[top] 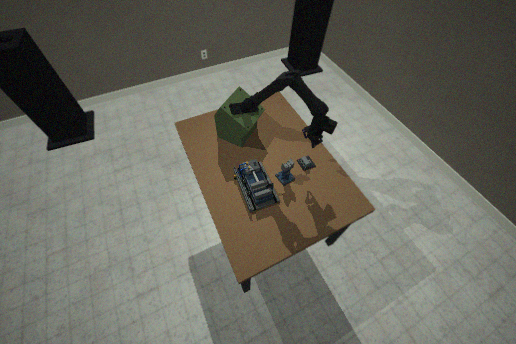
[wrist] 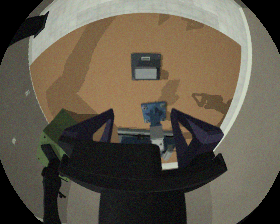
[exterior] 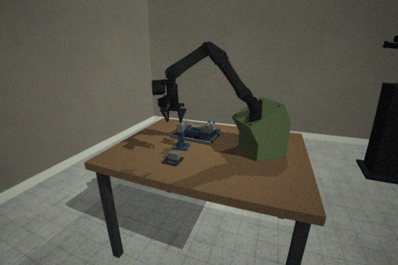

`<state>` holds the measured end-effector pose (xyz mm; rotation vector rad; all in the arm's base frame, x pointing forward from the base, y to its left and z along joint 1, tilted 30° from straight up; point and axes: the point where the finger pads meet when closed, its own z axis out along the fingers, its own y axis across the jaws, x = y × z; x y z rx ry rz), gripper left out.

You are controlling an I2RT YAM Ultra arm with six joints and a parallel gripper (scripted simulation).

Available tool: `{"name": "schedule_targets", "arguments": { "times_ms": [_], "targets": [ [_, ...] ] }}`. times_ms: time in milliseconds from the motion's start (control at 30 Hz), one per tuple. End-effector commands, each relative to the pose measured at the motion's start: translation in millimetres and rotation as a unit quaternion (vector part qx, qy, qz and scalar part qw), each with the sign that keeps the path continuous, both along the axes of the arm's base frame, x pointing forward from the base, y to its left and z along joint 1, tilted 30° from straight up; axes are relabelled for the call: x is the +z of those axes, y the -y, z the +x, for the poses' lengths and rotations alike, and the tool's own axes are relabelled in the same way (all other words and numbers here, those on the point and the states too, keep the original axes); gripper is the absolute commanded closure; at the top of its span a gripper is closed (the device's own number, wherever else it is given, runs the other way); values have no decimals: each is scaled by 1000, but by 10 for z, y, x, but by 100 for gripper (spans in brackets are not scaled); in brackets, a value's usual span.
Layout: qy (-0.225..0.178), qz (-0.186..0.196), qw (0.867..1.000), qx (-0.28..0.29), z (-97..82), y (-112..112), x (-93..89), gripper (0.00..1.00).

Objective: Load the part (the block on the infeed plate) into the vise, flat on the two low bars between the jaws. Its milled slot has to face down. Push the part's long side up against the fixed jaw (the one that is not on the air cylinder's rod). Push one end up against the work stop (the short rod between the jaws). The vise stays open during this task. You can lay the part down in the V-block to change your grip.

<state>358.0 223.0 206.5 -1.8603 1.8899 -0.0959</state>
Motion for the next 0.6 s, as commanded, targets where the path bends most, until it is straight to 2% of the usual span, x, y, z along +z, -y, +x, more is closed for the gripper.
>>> {"name": "schedule_targets", "arguments": {
  "times_ms": [0,67,233,333,467,567],
  "targets": [
    [38,24,999,4,60,-56,295,19],
    [38,24,999,4,60,-56,295,19],
    [26,17,999,4,97,-87,152,19],
    [31,19,999,5,97,-94,171,19],
    [10,7,1000,5,54,-80,-51,19],
    [9,7,1000,5,67,-98,-91,19]
  ]
}}
